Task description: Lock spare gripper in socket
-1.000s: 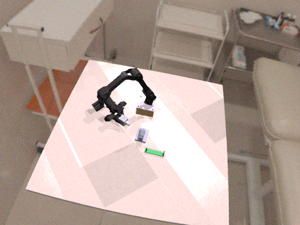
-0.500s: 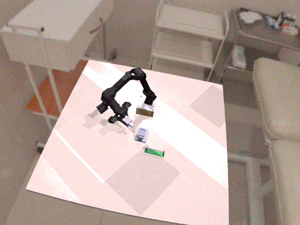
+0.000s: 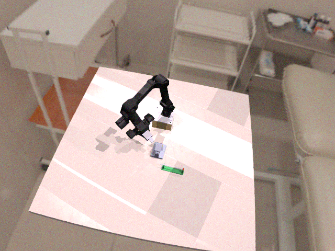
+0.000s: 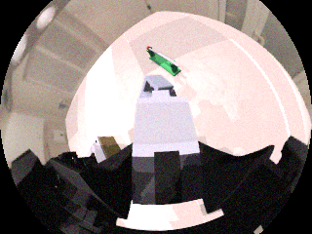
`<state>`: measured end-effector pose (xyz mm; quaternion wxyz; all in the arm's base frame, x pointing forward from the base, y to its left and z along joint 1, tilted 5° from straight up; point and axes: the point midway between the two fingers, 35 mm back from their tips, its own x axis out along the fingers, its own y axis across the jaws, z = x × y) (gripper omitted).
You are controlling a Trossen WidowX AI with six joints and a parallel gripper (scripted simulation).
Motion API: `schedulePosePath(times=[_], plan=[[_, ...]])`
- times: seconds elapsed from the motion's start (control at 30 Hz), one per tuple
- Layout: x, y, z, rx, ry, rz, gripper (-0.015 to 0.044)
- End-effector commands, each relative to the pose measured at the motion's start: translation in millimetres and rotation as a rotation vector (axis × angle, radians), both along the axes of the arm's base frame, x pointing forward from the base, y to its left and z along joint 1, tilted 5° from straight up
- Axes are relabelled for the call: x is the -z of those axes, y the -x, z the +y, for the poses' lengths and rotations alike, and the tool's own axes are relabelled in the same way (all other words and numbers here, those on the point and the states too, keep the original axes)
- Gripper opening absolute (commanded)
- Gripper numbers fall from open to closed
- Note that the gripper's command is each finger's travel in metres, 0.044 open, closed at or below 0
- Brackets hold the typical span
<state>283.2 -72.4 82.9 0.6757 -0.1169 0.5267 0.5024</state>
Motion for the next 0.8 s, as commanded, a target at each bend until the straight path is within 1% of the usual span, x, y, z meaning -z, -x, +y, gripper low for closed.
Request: schedulePosePath(times=[0.0, 0.77], plan=[[-7.3, 1.7, 10.4, 0.043, 0.047, 0.041, 0.0000], [-21.9, 19.3, 55.4, 0.296, 0.285, 0.230, 0.0000]])
